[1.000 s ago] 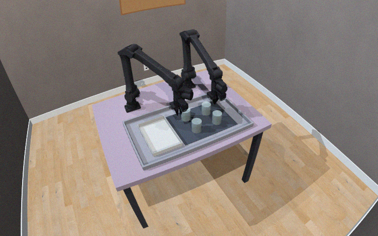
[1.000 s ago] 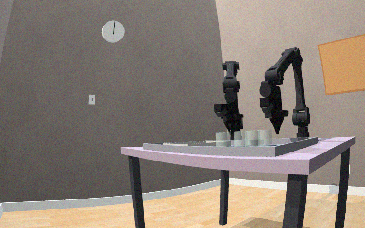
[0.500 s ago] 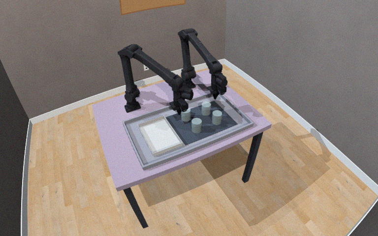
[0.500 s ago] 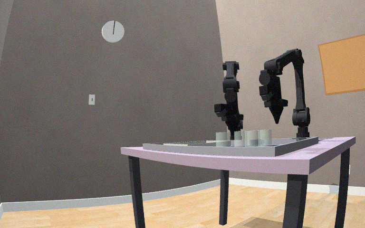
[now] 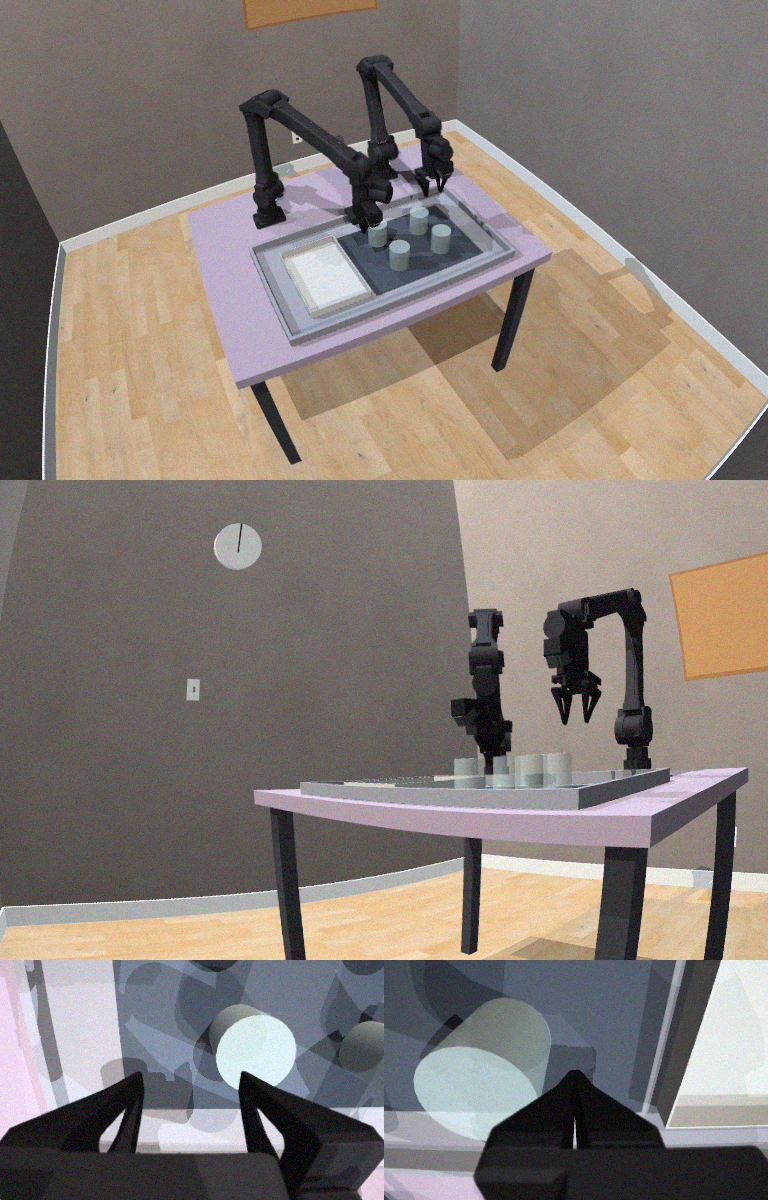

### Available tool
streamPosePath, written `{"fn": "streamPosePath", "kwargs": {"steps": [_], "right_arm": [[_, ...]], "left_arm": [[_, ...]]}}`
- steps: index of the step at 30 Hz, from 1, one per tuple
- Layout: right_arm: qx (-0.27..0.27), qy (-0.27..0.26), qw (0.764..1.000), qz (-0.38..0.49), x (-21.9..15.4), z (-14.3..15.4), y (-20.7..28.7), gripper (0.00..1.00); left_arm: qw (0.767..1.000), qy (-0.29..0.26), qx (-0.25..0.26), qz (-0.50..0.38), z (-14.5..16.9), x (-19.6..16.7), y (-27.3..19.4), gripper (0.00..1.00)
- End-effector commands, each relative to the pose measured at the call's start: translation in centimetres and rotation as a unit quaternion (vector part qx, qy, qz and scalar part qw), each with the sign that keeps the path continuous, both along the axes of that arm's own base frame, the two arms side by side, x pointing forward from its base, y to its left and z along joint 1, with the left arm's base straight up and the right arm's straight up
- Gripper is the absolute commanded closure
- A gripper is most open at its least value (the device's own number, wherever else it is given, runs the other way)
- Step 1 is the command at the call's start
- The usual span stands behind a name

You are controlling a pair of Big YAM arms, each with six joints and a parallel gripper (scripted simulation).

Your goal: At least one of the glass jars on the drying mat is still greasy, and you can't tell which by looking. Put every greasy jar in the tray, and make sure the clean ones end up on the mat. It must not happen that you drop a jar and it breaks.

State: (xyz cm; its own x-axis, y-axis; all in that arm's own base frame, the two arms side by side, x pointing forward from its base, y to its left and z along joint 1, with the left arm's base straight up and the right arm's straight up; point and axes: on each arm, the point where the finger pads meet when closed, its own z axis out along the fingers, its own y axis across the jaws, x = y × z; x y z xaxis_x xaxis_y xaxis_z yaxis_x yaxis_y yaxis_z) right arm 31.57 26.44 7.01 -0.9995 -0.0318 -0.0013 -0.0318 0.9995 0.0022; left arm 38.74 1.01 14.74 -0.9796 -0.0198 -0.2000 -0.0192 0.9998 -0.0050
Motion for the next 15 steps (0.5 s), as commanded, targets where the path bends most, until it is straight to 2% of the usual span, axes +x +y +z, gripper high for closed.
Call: {"fn": "streamPosePath", "kwargs": {"steps": [1, 10, 15], "right_arm": [[0.004, -0.005, 1.000, 0.000, 0.5, 0.2, 0.4, 1.00], [0.004, -0.005, 1.000, 0.000, 0.5, 0.2, 0.4, 1.00], [0.004, -0.005, 1.000, 0.000, 0.5, 0.2, 0.4, 1.00]], "left_arm": [[0.997, -0.083, -0.002, 0.006, -0.1, 0.3, -2.3, 0.40], [0.980, -0.199, -0.004, -0.001, -1.8, -0.3, -5.1, 0.40], [0.976, -0.220, -0.001, -0.004, -2.2, -0.5, -5.6, 0.40]]}}
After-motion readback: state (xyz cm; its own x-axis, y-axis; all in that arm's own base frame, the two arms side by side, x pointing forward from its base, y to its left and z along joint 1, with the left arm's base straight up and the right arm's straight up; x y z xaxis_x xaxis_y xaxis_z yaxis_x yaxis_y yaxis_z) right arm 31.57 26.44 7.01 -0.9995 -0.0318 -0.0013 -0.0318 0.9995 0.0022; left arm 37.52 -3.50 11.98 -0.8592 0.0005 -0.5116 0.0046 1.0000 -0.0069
